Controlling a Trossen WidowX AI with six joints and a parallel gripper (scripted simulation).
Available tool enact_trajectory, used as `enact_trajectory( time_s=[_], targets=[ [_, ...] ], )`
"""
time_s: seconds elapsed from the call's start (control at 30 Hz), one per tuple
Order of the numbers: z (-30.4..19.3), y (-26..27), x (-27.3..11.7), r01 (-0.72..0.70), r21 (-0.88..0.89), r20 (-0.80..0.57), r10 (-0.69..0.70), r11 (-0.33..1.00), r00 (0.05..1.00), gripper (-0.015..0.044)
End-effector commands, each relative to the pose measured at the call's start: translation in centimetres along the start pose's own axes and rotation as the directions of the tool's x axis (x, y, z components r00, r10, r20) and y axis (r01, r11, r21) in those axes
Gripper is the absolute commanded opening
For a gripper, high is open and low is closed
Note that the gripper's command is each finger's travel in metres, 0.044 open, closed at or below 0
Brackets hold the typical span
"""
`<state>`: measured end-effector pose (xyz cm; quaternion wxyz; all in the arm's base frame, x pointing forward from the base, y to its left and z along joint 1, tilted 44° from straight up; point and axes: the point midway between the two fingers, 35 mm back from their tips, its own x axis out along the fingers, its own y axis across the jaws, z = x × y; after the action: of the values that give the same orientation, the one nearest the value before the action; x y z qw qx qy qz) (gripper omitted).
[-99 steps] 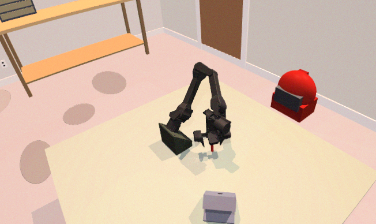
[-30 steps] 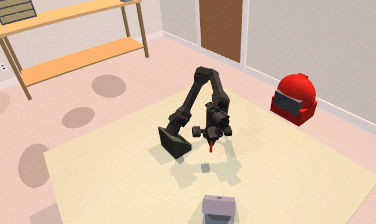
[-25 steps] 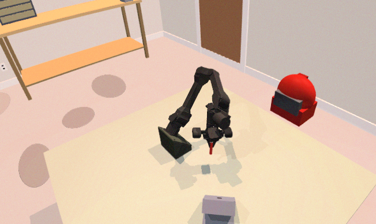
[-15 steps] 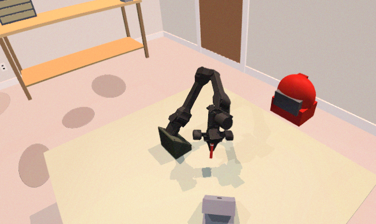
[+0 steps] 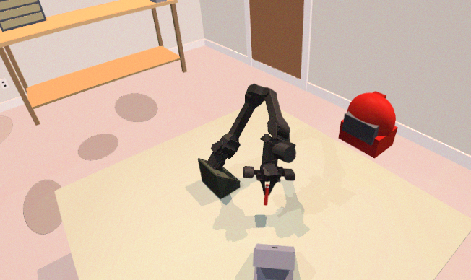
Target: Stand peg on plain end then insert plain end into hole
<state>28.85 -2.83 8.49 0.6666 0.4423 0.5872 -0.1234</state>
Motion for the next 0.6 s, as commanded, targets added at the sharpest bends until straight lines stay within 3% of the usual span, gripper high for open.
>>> enact_trajectory(
  time_s=[0.0, 0.57],
  targets=[
    [1.1, 0.2, 0.2, 0.007, 0.014, 0.044, -0.008, 1.000, 0.999, 0.0000],
    [4.8, 1.1, 0.5, -0.002, 0.075, 0.209, -0.014, 0.997, 0.978, 0.0000]
  ],
)
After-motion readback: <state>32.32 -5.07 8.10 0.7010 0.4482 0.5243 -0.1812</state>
